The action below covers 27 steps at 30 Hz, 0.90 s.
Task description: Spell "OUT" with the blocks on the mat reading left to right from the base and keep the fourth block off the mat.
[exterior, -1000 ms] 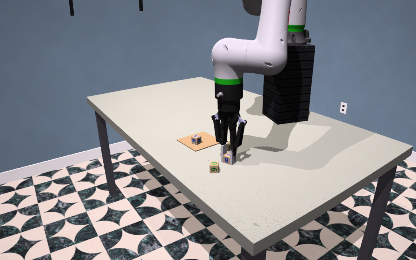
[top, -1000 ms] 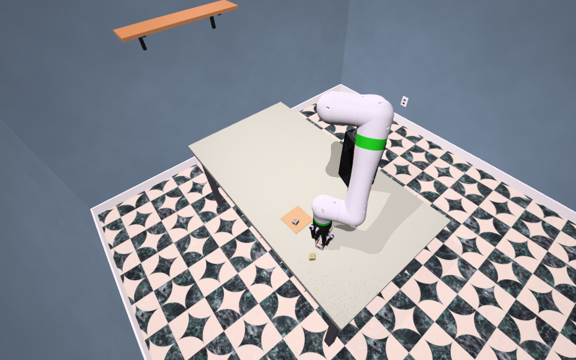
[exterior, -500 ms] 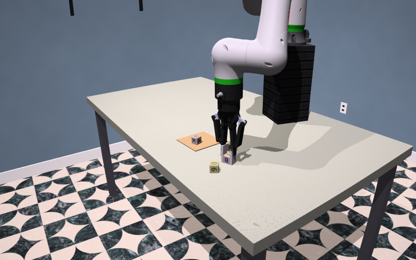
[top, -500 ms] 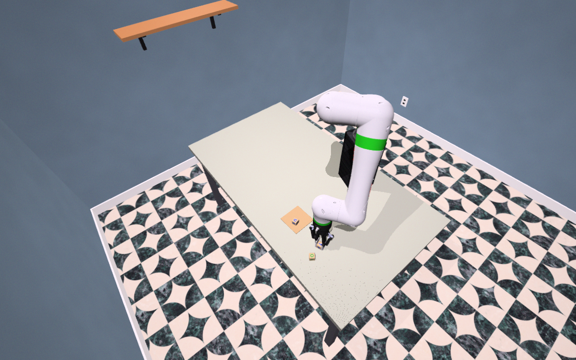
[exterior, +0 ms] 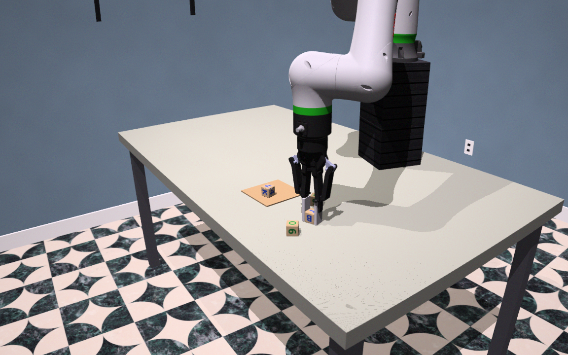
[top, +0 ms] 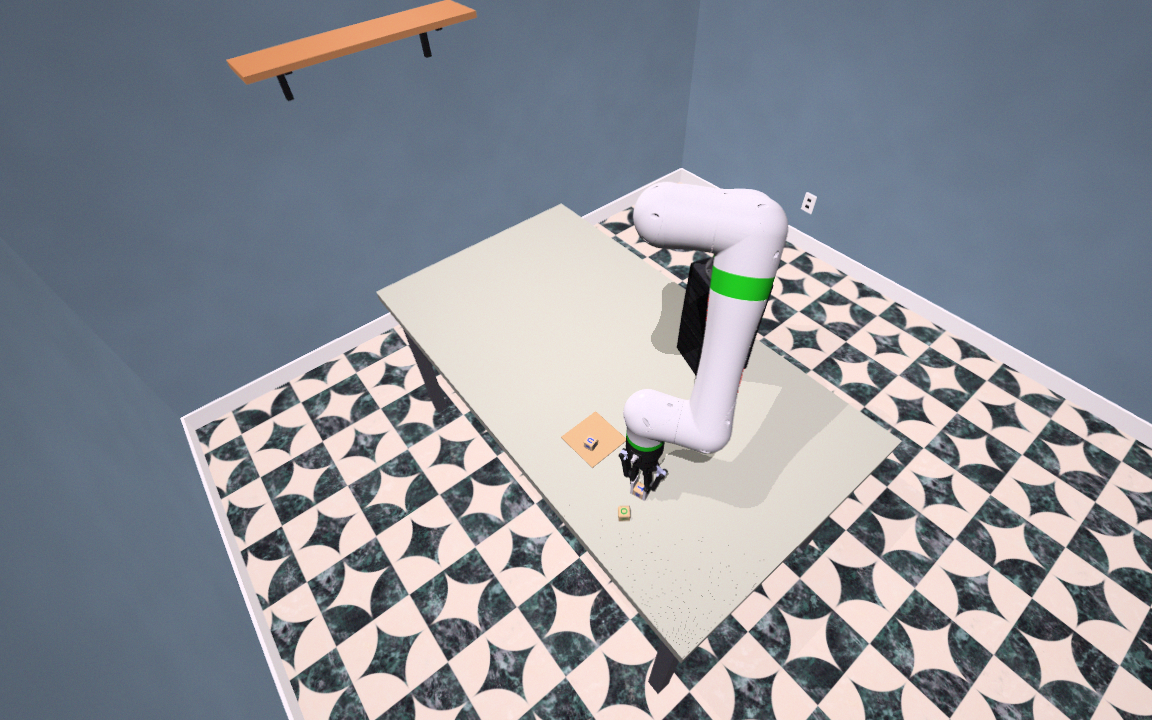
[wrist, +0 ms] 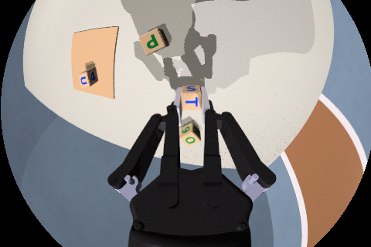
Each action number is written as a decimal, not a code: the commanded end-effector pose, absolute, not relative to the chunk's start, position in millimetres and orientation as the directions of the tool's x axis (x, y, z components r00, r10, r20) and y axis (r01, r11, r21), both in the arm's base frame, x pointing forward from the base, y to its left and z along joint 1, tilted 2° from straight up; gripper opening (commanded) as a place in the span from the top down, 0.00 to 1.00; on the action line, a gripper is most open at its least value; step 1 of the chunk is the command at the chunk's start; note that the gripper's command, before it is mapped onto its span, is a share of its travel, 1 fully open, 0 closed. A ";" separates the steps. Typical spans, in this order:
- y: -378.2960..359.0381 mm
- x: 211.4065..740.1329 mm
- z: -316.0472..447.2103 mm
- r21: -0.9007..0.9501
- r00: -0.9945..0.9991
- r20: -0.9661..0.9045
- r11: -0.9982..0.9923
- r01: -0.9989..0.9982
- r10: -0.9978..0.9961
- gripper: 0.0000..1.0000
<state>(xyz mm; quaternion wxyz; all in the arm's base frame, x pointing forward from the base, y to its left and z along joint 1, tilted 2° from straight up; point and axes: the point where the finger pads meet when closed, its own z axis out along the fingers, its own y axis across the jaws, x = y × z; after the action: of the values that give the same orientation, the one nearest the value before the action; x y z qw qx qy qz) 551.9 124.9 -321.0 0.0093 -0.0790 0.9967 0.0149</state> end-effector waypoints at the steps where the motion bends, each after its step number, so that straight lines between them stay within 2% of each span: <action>1: 124.6 552.0 -315.5 0.028 -0.987 -0.021 0.987 -0.158 -0.157 0.84; 11: 122.6 550.9 -250.1 0.028 -0.987 -0.021 0.987 -0.158 -0.157 0.84; 27: 121.7 550.4 -221.8 0.028 -0.987 -0.021 0.987 -0.158 -0.157 0.84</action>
<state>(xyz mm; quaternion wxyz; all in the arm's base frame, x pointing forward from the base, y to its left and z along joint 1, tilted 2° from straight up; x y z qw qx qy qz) 550.2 121.7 -222.0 0.0092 -0.0790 0.9967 0.0149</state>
